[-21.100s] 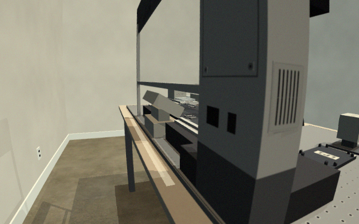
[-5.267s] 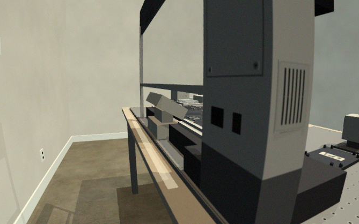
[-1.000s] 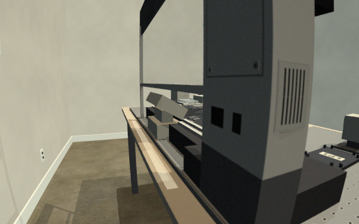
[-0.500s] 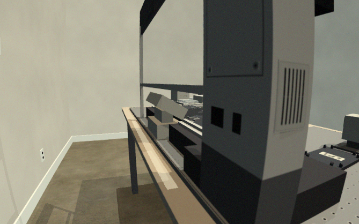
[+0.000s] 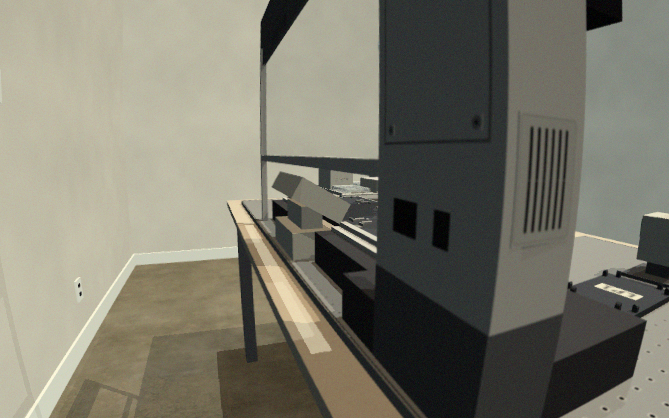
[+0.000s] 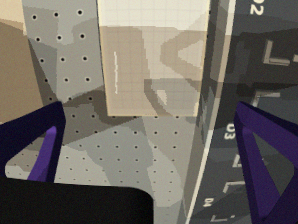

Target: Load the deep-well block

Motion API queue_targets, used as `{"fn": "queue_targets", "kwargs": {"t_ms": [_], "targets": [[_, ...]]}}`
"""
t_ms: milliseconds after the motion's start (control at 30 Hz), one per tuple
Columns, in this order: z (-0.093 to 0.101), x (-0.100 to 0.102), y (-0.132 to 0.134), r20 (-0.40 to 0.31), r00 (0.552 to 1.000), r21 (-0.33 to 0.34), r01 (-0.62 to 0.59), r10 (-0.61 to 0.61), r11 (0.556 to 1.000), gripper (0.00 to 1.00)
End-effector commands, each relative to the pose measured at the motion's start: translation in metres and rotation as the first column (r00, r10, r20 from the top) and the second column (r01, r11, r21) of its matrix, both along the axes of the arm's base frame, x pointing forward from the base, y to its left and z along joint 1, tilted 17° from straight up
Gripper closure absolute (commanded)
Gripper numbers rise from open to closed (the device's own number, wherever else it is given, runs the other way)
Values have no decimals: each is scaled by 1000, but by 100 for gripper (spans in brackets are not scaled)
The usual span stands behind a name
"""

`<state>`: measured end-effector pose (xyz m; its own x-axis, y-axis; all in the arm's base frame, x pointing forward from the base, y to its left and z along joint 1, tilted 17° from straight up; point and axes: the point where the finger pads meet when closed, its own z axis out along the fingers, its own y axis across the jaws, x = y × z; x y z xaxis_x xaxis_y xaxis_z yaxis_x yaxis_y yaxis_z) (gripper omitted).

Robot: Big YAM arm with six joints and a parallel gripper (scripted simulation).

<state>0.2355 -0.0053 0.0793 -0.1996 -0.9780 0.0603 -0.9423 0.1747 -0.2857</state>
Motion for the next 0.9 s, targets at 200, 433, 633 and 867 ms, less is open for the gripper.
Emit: {"fn": "queue_targets", "kwargs": {"t_ms": [200,433,633,867], "targets": [[-9,8,-1,13,1000,1,-13,13,1000,0],[-20,11,-2,12,1000,1,-13,13,1000,0],[-21,19,-2,26,999,1,-18,17,1000,0],[-38,16,-5,12,1000,1,-9,9,1000,0]]}}
